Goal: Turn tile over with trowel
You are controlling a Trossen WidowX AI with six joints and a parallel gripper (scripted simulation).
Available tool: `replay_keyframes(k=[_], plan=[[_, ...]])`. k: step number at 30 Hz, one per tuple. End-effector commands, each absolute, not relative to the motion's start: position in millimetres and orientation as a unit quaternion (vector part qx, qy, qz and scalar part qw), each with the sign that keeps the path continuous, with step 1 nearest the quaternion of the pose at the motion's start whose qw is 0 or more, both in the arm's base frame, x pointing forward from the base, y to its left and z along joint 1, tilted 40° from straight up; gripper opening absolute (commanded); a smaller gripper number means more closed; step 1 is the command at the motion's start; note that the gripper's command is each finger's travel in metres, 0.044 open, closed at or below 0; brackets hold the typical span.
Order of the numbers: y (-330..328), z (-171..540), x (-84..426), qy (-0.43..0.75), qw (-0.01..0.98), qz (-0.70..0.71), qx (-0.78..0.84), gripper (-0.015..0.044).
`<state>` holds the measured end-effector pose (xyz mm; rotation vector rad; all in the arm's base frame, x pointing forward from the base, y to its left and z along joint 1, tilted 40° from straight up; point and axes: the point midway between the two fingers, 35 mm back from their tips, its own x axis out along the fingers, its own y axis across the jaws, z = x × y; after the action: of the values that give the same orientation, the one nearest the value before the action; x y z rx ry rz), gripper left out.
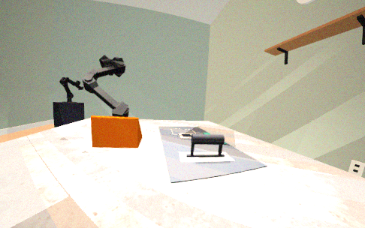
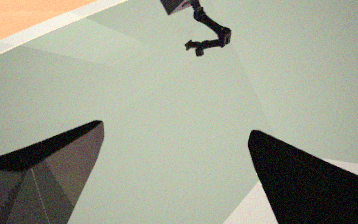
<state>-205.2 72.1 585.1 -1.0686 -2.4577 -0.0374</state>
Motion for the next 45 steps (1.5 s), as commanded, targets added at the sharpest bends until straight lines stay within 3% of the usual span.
replay_keyframes(k=[1,11,21,25,39,43,45], plan=[[72.1,585.1,-205.2,-0.893,0.229,-0.014,-0.388,0.0374],[72.1,585.1,-205.2,-0.893,0.229,-0.014,-0.388,0.0111],[72.1,585.1,-205.2,-0.893,0.229,-0.014,-0.388,0.0100],[72.1,585.1,-205.2,-0.893,0.229,-0.014,-0.388,0.0000],[72.1,585.1,-205.2,-0.893,0.229,-0.014,-0.388,0.0000],[72.1,585.1,-205.2,-0.893,0.229,-0.014,-0.388,0.0100],[72.1,585.1,-205.2,-0.893,0.229,-0.014,-0.388,0.0100]])
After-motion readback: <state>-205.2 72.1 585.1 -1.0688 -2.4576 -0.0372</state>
